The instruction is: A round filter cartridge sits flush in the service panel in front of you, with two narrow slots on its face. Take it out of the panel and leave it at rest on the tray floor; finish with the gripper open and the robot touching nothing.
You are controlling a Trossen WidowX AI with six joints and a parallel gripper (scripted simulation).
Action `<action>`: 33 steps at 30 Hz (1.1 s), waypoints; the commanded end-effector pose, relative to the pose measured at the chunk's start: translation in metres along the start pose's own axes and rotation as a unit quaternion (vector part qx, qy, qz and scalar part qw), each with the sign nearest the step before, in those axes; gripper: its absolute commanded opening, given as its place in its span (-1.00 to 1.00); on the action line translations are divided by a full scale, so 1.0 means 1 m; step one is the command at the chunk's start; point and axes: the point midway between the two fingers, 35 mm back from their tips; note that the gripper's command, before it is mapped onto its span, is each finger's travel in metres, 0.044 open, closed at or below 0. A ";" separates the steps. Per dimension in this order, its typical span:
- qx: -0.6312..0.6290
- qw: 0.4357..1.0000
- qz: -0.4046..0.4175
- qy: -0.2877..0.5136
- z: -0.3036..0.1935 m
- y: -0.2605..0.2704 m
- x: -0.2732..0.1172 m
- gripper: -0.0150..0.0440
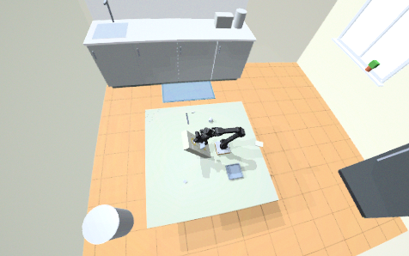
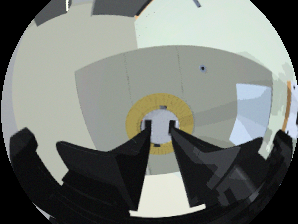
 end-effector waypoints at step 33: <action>0.002 1.000 0.001 -0.001 0.000 0.001 0.005 -0.12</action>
Point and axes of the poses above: the point midway between the two fingers, 35 mm back from their tips, its own x axis out along the fingers, its own y axis across the jaws, z = x × y, and after that the axes turned 12 degrees about x, right-handed
